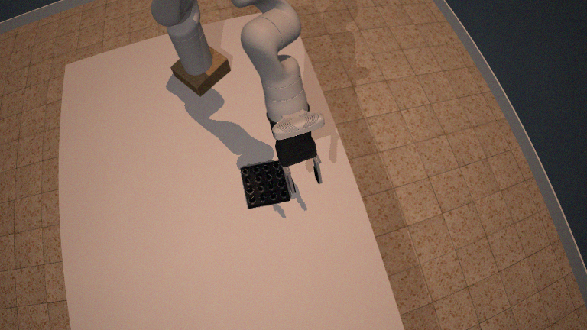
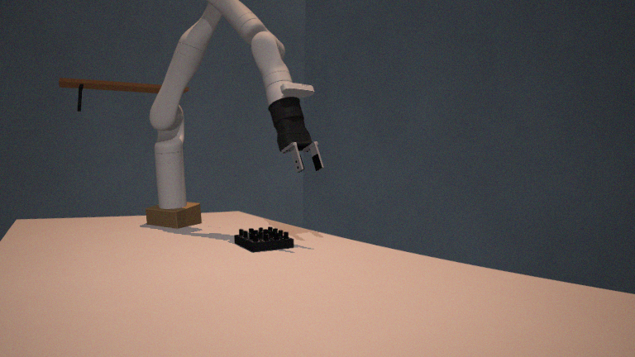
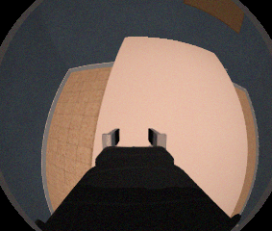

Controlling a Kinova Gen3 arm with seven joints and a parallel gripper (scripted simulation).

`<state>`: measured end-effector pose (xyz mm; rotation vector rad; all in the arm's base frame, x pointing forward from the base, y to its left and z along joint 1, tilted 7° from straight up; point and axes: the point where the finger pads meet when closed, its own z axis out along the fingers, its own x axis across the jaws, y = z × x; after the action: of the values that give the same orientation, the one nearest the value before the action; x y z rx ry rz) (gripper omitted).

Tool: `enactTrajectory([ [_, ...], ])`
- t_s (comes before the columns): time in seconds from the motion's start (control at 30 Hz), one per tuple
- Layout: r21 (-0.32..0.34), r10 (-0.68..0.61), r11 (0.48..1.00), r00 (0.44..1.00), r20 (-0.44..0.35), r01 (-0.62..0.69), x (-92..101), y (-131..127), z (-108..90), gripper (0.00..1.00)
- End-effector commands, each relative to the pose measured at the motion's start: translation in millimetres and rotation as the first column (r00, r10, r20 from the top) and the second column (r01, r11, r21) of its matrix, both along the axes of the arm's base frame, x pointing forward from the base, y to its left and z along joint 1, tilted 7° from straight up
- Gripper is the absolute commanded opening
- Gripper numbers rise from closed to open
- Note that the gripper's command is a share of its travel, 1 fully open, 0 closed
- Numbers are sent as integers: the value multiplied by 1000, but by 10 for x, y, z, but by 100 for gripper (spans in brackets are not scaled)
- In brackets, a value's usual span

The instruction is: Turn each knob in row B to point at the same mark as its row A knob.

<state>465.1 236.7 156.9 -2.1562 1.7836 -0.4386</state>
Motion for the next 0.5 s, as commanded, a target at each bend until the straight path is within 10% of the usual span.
enactTrajectory([
  [0.0, -33, -33, 999, 997, -72, 30, -160, -228, -309, 100],
  [0.47, -101, -133, 989, 952, -275, 109, -854, -695, -1003, 100],
])
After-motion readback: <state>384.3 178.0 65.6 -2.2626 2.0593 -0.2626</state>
